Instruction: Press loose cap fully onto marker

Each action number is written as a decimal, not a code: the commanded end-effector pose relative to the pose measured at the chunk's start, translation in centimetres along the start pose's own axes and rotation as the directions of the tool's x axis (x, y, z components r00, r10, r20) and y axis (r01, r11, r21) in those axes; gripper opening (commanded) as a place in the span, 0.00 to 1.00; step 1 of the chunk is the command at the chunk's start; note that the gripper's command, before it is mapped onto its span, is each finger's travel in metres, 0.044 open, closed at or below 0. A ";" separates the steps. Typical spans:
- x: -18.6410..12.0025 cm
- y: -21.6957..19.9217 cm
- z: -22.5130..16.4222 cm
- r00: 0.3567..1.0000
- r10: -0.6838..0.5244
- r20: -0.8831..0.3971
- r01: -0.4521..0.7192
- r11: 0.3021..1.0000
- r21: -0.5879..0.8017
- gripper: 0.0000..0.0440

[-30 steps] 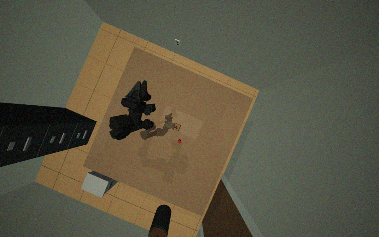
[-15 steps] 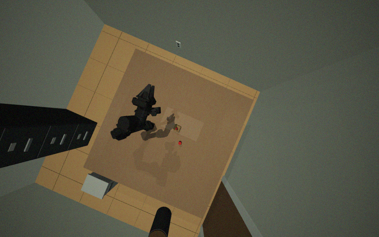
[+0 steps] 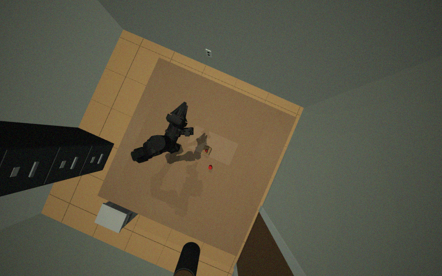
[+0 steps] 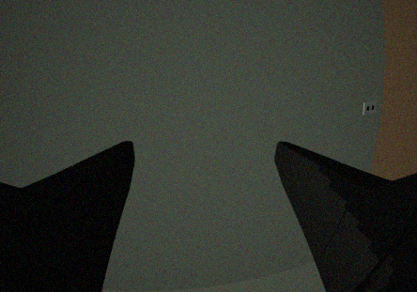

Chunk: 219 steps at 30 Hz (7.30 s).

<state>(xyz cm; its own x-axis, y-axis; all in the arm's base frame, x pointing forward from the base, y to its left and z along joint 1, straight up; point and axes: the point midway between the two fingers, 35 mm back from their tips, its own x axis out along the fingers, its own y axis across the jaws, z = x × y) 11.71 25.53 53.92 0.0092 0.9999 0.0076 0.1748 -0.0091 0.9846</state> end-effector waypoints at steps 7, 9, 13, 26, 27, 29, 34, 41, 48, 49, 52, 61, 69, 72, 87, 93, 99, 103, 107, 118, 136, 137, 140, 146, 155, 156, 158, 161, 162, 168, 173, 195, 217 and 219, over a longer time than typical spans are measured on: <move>0.1 -1.9 1.8 0.996 -0.082 0.022 0.081 0.997 0.011 0.76; 0.1 -2.4 2.2 0.995 -0.099 0.028 0.099 0.995 0.016 0.76; 0.0 -3.3 3.1 0.990 -0.134 0.042 0.133 0.991 0.026 0.76; -0.7 -6.2 6.4 0.966 -0.240 0.096 0.235 0.970 0.064 0.76; -0.8 -6.5 6.7 0.964 -0.248 0.101 0.242 0.968 0.067 0.76; -0.9 -6.9 7.2 0.959 -0.263 0.109 0.256 0.964 0.074 0.76; -1.4 -8.0 8.6 0.945 -0.300 0.130 0.289 0.953 0.091 0.76; -2.2 -9.4 10.4 0.924 -0.348 0.156 0.332 0.936 0.117 0.76; -3.2 -10.8 12.2 0.901 -0.393 0.181 0.371 0.917 0.144 0.76; -3.3 -11.0 12.5 0.898 -0.399 0.184 0.376 0.915 0.148 0.76; -3.8 -11.6 13.2 0.888 -0.418 0.194 0.392 0.906 0.159 0.76; -5.3 -13.2 15.4 0.854 -0.470 0.221 0.434 0.880 0.194 0.76; -6.9 -14.6 17.3 0.822 -0.515 0.243 0.469 0.854 0.223 0.75; -7.5 -15.1 18.0 0.809 -0.531 0.251 0.482 0.844 0.234 0.75; -10.8 -17.5 21.0 0.741 -0.611 0.280 0.543 0.790 0.287 0.75; -12.2 -18.4 22.1 0.711 -0.642 0.288 0.566 0.765 0.306 0.75; -13.7 -19.4 23.1 0.680 -0.672 0.293 0.590 0.739 0.325 0.75; -14.7 -20.0 23.6 0.658 -0.693 0.295 0.606 0.720 0.338 0.75; -15.7 -20.6 24.2 0.636 -0.713 0.295 0.622 0.701 0.350 0.74; -18.5 -22.2 25.6 0.573 -0.765 0.293 0.665 0.644 0.378 0.74; -22.9 -24.7 27.8 0.465 -0.834 0.297 0.734 0.551 0.398 0.73; -23.1 -24.9 27.9 0.459 -0.838 0.296 0.737 0.545 0.399 0.73; -23.8 -25.3 28.2 0.440 -0.849 0.291 0.748 0.526 0.404 0.73; -25.2 -26.3 28.6 0.403 -0.872 0.277 0.769 0.487 0.414 0.73; -27.0 -28.0 29.1 0.348 -0.905 0.244 0.797 0.423 0.430 0.72; -27.2 -28.2 29.2 0.342 -0.908 0.240 0.800 0.416 0.432 0.72; -27.6 -28.6 29.2 0.331 -0.915 0.230 0.806 0.400 0.435 0.72; -28.0 -29.2 29.3 0.313 -0.925 0.213 0.815 0.377 0.440 0.72; -28.2 -29.4 29.4 0.307 -0.929 0.207 0.818 0.369 0.442 0.72; -29.0 -30.7 29.5 0.274 -0.947 0.167 0.834 0.321 0.449 0.71; -29.5 -31.9 29.5 0.248 -0.960 0.130 0.847 0.280 0.452 0.71; -30.0 -37.5 30.1 0.139 -0.990 0.000 0.905 0.127 0.405 0.68; -29.7 -42.8 30.1 0.058 -0.997 -0.056 0.955 0.039 0.295 0.57; -29.6 -43.1 30.1 0.050 -0.997 -0.053 0.957 0.033 0.288 0.50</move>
<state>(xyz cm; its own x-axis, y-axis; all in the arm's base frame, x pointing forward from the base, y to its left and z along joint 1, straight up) 33.84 -4.02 6.41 -0.2200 0.0715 -0.9729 0.3150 0.9491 -0.0015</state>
